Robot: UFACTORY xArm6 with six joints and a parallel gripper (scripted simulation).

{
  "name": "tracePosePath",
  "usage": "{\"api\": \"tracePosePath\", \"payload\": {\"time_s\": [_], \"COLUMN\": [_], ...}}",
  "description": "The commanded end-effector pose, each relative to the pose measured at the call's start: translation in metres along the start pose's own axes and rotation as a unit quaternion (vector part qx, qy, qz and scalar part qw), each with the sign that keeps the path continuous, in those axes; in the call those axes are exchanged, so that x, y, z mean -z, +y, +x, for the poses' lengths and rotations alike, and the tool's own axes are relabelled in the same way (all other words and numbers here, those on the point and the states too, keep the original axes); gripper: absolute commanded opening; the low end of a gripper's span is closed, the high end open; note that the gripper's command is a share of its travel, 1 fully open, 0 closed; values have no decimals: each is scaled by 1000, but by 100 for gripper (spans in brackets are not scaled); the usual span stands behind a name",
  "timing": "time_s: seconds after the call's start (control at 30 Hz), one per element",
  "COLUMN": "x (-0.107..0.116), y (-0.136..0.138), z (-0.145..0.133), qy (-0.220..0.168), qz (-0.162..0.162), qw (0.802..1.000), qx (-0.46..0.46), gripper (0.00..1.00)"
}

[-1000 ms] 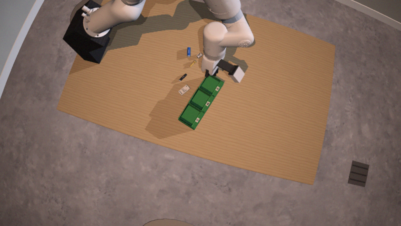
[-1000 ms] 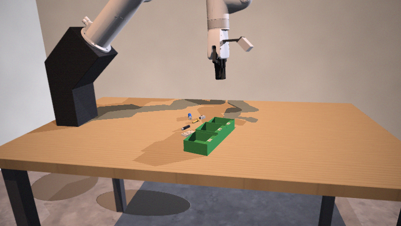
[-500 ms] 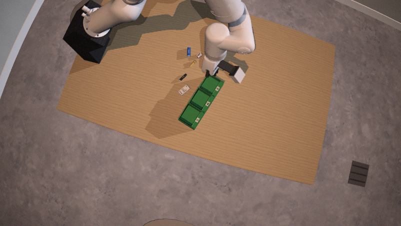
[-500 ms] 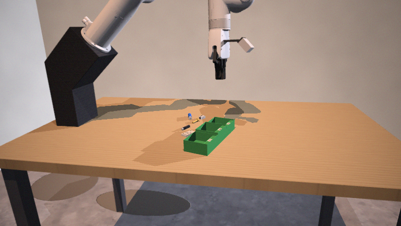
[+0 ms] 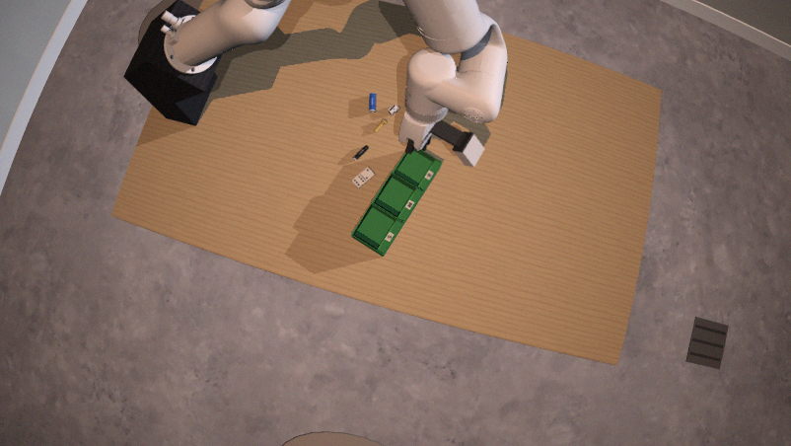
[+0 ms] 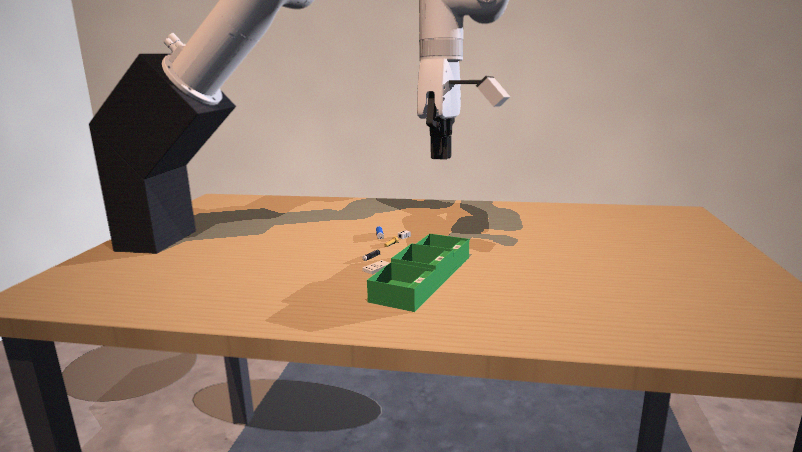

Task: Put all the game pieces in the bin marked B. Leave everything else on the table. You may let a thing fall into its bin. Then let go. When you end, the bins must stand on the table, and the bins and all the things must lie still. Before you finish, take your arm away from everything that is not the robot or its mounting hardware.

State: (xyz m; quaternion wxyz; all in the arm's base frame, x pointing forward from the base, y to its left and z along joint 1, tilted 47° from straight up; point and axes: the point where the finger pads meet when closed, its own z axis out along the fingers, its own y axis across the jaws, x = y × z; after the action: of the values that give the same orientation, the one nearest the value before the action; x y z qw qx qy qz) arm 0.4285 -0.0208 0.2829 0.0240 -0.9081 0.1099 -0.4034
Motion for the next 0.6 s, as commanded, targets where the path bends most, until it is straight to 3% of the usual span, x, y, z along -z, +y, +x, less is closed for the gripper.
{"api": "tracePosePath", "payload": {"time_s": [0.0,0.5,0.53,0.57], "x": [1,1,-6,-12], "y": [0,0,4,7], "z": [1,1,-4,-9], "qy": [-13,-13,-12,-11], "qz": [35,35,35,35], "qw": [999,999,999,998], "qx": [2,2,27,52], "gripper": [7,7,41,41]}}
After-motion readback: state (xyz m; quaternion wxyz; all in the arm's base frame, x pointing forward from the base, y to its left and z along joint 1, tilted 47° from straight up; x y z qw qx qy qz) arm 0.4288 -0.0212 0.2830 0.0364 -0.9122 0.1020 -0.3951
